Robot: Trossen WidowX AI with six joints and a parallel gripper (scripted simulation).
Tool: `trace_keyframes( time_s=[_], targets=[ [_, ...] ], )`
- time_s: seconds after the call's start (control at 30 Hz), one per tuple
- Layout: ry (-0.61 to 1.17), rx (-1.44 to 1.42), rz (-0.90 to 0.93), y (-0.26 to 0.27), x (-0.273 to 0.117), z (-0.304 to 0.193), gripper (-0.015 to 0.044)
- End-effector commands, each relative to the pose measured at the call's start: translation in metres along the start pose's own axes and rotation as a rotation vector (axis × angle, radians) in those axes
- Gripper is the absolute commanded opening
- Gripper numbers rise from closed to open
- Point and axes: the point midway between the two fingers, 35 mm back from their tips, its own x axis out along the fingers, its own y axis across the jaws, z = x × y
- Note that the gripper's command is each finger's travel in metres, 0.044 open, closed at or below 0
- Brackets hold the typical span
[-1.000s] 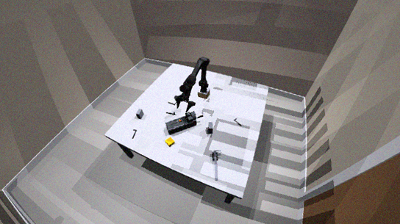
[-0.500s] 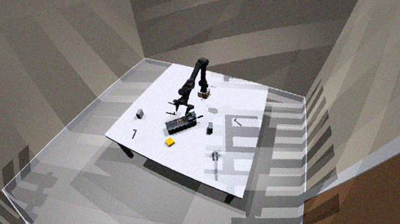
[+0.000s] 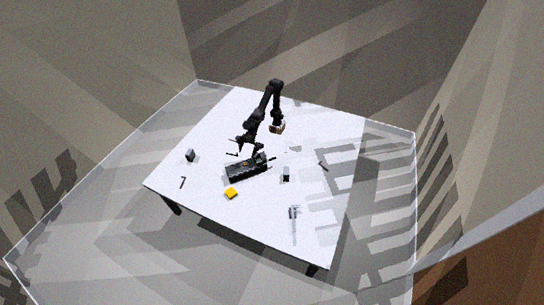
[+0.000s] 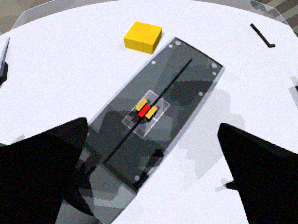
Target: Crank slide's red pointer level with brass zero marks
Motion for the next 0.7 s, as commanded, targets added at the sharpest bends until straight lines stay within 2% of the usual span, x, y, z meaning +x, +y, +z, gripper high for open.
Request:
trace_keyframes(
  time_s=[0.0,0.3,0.67],
  targets=[
    [-0.002,-0.004,0.003,0.0,0.0,0.001,0.044],
    [0.0,0.0,0.0,0.003,-0.04,0.039,0.044],
    [0.111,0.171,-0.109,0.045,-0.038,0.019,0.044]
  ],
)
